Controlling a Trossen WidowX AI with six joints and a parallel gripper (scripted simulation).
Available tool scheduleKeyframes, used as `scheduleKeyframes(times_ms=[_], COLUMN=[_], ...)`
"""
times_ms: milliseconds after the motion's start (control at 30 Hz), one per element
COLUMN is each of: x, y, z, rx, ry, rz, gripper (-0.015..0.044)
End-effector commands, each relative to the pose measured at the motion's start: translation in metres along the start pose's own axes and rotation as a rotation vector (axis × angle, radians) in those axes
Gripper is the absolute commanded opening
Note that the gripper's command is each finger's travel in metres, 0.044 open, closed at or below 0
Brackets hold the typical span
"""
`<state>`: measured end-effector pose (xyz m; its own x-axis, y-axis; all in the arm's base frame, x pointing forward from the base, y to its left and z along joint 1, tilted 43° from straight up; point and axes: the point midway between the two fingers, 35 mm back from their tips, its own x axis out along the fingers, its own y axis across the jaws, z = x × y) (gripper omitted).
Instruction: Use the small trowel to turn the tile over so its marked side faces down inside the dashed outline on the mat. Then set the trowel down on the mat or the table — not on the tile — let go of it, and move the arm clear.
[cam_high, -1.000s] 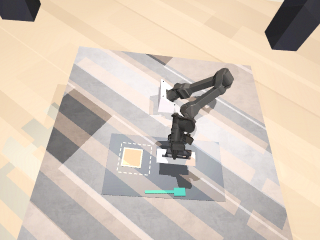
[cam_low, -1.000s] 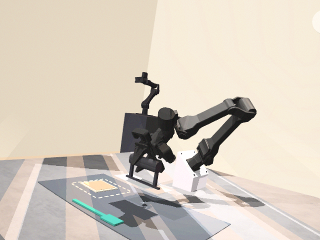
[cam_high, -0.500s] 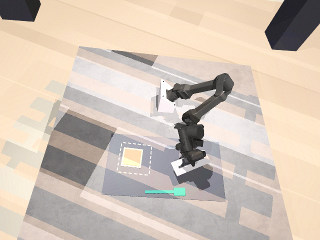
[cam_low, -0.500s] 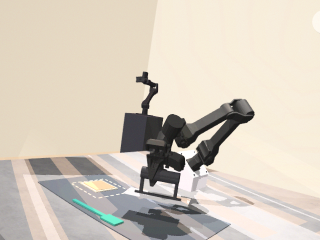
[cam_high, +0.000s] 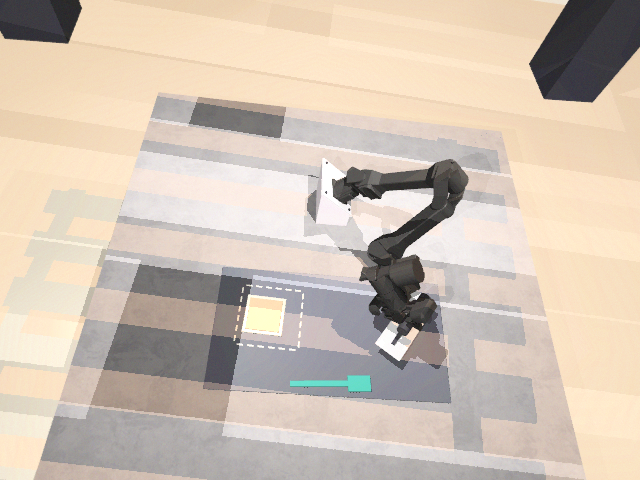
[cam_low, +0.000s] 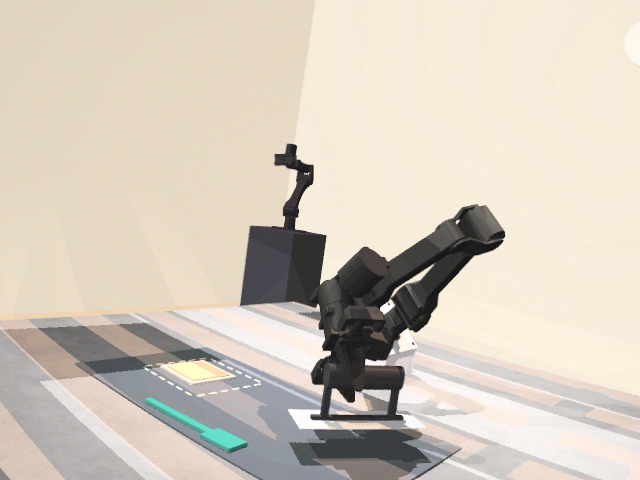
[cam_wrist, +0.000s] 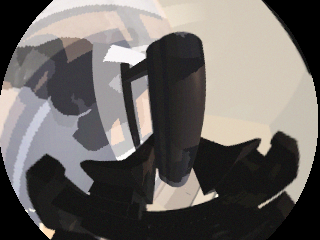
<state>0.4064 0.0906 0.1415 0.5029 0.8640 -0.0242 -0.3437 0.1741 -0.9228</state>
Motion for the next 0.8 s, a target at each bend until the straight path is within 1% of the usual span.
scheduleKeyframes(times_ms=[0,133,333,767], x=[0.011,0.018,0.019,0.033], y=[-0.004,-0.004,-0.003,0.013], z=[0.015,0.026,0.025,0.024], rx=[-0.097,-0.155,-0.155,-0.154], ry=[-0.094,-0.159,-0.159,-0.16], rz=[-0.003,0.0,0.0,-0.002], gripper=[0.0,0.0,0.0,0.0])
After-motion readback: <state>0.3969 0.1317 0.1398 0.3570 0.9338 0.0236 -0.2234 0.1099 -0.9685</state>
